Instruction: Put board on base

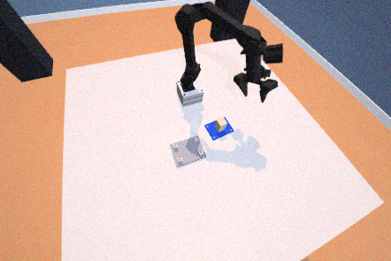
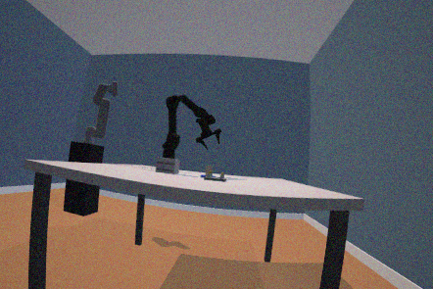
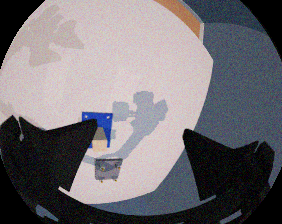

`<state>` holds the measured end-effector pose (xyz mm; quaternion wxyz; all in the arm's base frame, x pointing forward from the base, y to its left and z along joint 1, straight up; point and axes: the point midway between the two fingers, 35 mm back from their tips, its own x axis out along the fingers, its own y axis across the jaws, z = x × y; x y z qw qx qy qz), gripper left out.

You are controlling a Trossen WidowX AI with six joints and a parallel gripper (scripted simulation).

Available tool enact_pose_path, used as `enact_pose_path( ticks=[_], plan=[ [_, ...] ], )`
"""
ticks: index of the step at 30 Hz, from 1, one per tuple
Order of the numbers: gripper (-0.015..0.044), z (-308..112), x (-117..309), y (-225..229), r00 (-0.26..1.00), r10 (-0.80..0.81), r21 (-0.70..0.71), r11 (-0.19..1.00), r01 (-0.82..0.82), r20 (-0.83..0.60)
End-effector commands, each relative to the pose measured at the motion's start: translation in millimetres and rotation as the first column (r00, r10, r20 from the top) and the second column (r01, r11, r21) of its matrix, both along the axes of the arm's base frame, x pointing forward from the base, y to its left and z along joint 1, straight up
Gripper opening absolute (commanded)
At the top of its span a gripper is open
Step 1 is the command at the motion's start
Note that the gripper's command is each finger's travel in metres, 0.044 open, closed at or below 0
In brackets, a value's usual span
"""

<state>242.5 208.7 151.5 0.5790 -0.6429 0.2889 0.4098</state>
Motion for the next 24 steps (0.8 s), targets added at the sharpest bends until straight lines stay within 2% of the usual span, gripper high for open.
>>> enact_pose_path(
  ticks=[1, 6, 10, 12, 24],
  plan=[
    [0.044, -37.2, 12.4, -61.7, 0.736, -0.609, 0.088, 0.75, 0.655, -0.296],
    [0.044, -53.6, 11.7, -99.2, 0.312, -0.84, 0.026, 0.336, 0.941, -0.444],
    [0.044, -63.5, 7.0, -125.4, -0.079, -0.86, -0.073, -0.049, 0.996, -0.504],
    [0.044, -64.3, 8.1, -126.4, -0.12, -0.854, -0.084, -0.09, 0.992, -0.507],
    [0.044, -64.2, 9.3, -125.3, -0.12, -0.854, -0.084, -0.09, 0.992, -0.507]
  ],
)
